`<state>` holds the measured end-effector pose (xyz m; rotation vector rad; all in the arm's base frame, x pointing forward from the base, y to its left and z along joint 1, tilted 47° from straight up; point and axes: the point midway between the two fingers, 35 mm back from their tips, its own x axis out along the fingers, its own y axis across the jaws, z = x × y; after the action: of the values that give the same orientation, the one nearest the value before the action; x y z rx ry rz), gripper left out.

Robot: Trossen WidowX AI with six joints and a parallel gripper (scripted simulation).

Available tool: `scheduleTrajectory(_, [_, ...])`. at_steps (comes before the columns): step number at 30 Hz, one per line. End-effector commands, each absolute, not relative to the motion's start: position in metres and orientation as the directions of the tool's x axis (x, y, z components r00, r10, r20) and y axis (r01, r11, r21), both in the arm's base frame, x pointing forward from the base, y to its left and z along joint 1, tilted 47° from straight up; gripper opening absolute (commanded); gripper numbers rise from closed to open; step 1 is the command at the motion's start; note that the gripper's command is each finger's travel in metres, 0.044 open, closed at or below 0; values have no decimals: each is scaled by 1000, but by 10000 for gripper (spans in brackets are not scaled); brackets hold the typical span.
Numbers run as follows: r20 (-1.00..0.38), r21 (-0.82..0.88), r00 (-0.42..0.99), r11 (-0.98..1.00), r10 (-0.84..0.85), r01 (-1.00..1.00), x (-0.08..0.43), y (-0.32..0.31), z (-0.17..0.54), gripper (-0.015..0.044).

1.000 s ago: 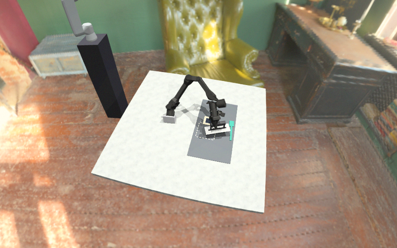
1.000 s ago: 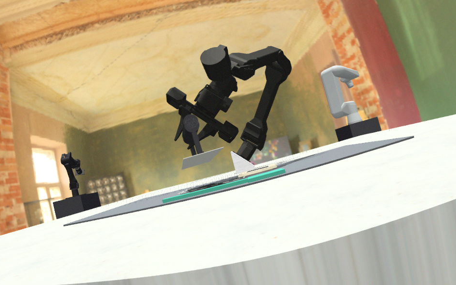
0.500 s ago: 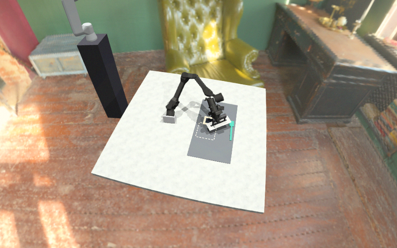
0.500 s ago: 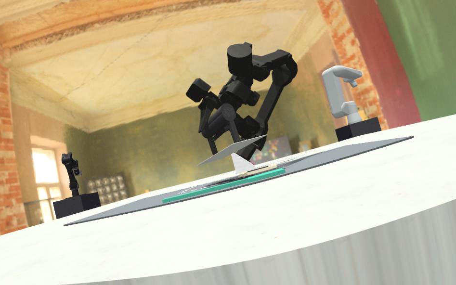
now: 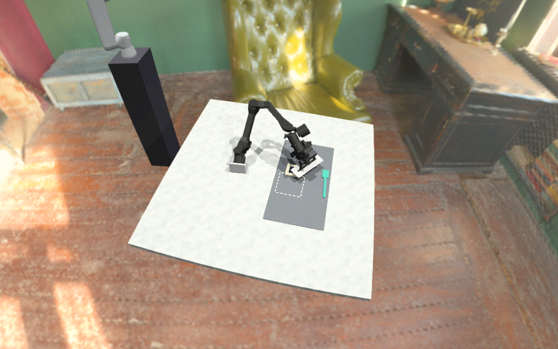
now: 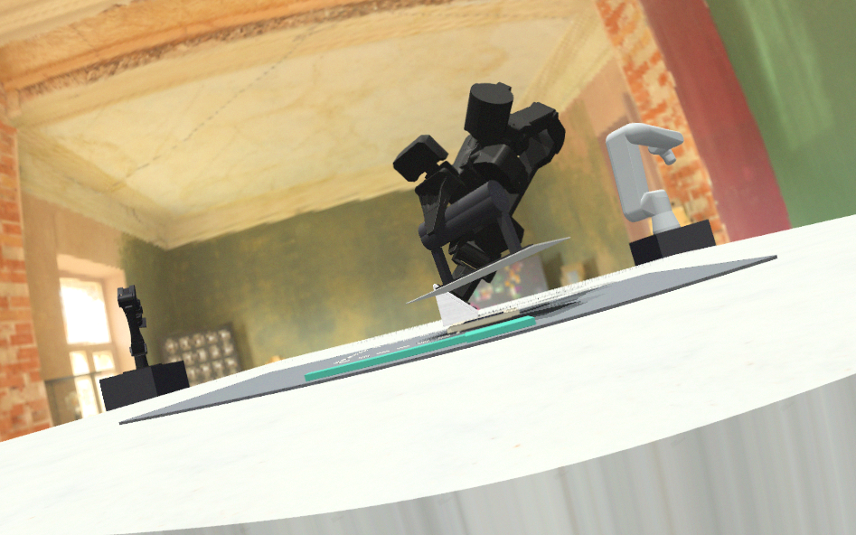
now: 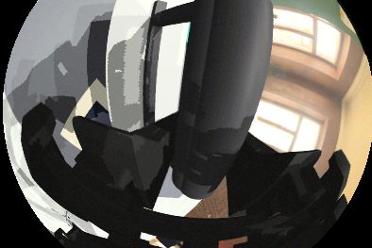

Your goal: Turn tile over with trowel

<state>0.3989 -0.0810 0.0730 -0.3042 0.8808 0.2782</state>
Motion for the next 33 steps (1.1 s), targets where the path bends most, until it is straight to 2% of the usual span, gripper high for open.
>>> scheduleTrajectory(1, [-742,-183,657,903,132,-389,398,-71,90,0])
scheduleTrajectory(17, [-592,-296,764,812,258,-503,382,-21,131,0])
scheduleTrajectory(33, [-433,-427,810,702,395,-571,355,24,164,0])
